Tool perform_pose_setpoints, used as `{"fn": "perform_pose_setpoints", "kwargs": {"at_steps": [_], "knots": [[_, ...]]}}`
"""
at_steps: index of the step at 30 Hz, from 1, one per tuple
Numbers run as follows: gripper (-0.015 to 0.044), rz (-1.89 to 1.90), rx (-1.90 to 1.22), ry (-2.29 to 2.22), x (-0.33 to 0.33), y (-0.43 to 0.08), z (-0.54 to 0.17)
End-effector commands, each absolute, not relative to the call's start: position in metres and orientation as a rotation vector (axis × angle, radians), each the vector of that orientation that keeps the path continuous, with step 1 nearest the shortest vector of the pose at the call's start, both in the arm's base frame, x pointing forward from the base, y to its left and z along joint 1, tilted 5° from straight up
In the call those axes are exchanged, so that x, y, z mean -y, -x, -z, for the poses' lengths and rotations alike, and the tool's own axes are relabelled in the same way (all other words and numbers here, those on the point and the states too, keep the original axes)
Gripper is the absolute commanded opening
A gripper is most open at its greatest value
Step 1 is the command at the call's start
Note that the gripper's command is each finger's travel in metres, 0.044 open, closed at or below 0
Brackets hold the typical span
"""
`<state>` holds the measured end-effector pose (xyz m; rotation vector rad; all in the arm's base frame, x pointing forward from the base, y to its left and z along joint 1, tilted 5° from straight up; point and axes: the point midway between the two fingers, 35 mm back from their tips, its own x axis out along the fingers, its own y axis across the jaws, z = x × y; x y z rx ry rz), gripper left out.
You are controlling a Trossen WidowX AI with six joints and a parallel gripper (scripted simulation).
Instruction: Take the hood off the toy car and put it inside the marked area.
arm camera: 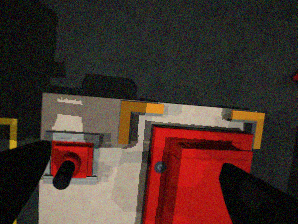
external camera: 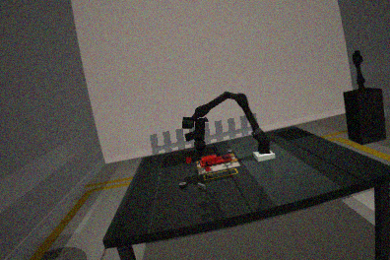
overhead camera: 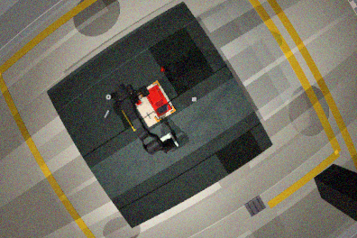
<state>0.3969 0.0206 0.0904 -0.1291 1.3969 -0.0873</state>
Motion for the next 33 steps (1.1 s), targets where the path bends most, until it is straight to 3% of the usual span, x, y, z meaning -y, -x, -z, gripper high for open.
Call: {"fn": "perform_pose_setpoints", "kwargs": {"at_steps": [1, 5, 33], "knots": [[0.0440, 0.025, -1.548, 0.088, 0.035, -0.370, -0.088], [0.0440, -0.027, -1.627, 0.041, 0.068, -0.351, -0.090], [0.0440, -0.027, -1.627, 0.041, 0.069, -0.353, -0.072]]}}
